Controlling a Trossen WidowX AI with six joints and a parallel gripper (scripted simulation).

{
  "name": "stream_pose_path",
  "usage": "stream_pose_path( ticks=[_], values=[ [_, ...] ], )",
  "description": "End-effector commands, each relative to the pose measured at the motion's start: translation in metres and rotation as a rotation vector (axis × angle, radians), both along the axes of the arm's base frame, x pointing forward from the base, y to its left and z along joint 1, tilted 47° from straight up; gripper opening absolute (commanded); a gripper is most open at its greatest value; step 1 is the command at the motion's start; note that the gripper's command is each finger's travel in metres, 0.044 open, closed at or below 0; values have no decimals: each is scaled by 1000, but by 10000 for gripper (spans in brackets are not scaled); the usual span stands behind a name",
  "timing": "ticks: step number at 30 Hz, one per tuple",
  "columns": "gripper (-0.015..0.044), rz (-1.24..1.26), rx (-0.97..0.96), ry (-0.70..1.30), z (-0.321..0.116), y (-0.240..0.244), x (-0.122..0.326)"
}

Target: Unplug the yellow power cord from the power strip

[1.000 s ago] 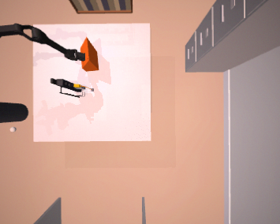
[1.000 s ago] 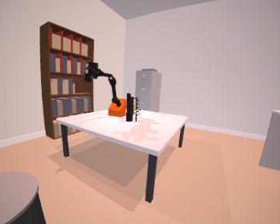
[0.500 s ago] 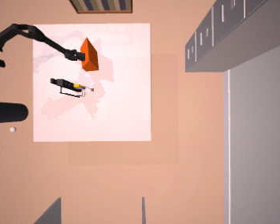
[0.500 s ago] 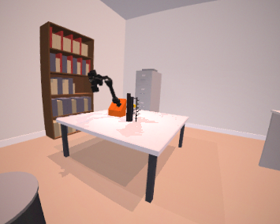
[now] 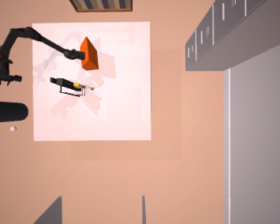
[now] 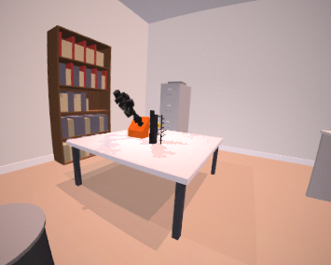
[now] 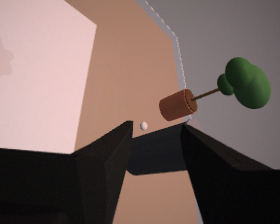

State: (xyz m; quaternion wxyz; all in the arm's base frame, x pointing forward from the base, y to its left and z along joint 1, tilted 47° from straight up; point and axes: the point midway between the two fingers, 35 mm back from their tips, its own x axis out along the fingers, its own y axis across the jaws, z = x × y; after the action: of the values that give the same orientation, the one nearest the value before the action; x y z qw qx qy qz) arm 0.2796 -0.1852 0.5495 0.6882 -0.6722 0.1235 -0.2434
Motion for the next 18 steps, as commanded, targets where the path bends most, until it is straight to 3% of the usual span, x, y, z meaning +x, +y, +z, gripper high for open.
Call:
stream_pose_path(
  ticks=[1,18],
  values=[
    [160,68,103,51,-29,12,31],
    [160,325,441,359,-156,126,128]
  ],
)
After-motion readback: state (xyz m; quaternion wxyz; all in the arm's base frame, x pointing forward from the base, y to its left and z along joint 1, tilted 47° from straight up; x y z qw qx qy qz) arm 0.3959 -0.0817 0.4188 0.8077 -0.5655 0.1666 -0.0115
